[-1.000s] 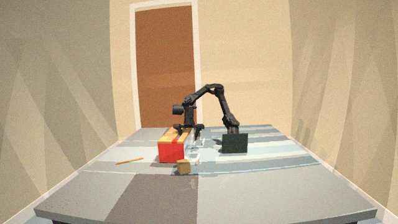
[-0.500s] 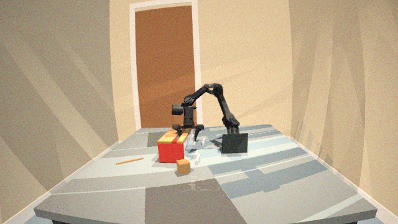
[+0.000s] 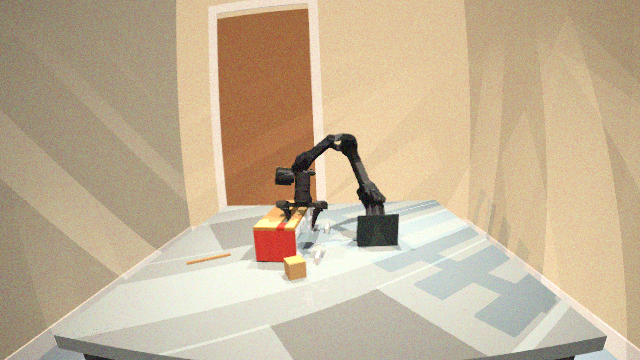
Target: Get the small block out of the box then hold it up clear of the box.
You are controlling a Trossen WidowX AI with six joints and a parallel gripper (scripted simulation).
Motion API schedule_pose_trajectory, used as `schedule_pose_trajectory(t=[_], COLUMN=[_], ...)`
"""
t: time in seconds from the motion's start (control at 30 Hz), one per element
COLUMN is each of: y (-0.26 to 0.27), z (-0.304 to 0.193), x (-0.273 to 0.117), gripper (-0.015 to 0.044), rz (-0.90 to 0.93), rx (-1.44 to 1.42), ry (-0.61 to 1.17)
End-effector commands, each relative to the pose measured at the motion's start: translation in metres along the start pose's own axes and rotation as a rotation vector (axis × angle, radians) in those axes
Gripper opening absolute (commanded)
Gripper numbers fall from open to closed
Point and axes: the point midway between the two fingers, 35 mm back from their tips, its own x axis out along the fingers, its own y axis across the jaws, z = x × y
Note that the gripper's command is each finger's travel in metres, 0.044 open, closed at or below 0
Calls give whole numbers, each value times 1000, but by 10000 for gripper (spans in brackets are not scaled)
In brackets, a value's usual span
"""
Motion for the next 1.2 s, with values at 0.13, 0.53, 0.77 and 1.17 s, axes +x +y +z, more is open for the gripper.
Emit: schedule_pose_trajectory(t=[0.13, 0.53, 0.77, 1.17], y=[-1, -1, -1, -1], z=[-9, -20, -27, -38], x=[5, 9, 11, 15], gripper=[400, 400, 400, 400], rz=[-8, -8, -8, -8], rx=[2, 2, 2, 2], ry=[3, 3, 4, 4])
